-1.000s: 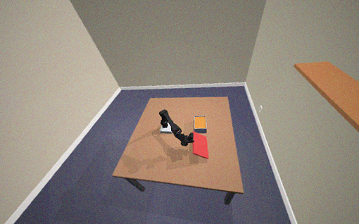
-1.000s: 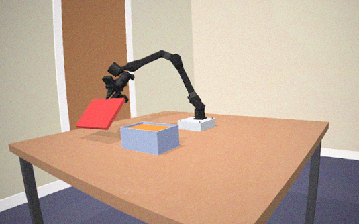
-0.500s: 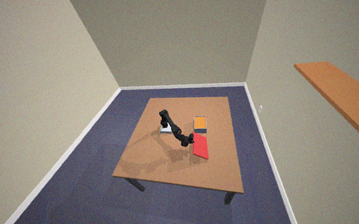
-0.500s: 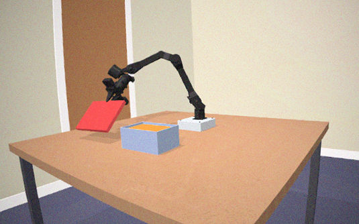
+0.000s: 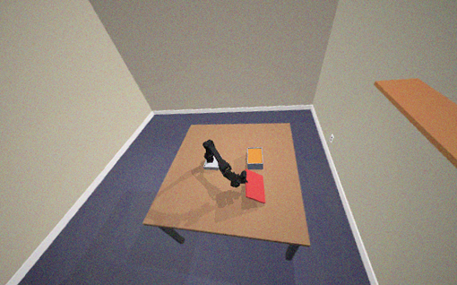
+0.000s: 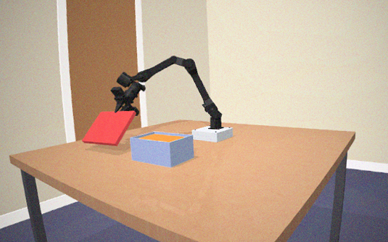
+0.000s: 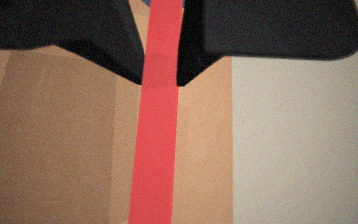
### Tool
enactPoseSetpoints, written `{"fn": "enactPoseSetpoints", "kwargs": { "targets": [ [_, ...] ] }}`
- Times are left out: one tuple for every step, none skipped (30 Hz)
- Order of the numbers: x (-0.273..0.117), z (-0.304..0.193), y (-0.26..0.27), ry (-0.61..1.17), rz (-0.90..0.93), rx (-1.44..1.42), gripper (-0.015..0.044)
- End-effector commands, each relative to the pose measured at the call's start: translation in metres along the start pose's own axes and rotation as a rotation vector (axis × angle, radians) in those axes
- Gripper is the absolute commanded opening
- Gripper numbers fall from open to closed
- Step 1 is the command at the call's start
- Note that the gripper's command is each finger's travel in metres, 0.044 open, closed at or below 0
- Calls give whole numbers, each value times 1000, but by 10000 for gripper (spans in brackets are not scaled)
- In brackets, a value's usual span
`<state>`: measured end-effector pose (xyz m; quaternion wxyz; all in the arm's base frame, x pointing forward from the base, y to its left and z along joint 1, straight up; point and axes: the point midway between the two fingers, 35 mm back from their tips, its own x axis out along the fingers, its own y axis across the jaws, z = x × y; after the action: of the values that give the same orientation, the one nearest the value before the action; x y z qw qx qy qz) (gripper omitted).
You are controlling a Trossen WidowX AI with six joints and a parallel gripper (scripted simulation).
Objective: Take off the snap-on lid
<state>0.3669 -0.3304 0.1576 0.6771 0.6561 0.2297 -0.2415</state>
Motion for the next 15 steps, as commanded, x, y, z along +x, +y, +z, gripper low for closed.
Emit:
{"fn": "enactPoseSetpoints", "kwargs": {
  "targets": [
    [3,-1,-2,5,7,-4,0],
    [3,-1,-3,5,7,-4,0],
    [4,-1,-3,5,7,-4,0],
    [4,-1,-4,5,7,-4,0],
    [5,-1,-4,5,7,-4,0],
    [5,-1,-5,5,7,-4,0],
    [6,-1,-6,5,7,-4,0],
    [6,-1,-6,5,7,-4,0],
    [7,-1,-7,5,7,-4,0],
    [7,-1,-7,5,7,-4,0],
    [8,-1,-8,5,7,-4,0],
    [9,-1,-9,5,7,-4,0],
    [9,-1,-9,5,7,-4,0],
    [10,-1,-10,5,7,-4,0],
    [10,-1,-10,5,7,-4,0]
  ]
}}
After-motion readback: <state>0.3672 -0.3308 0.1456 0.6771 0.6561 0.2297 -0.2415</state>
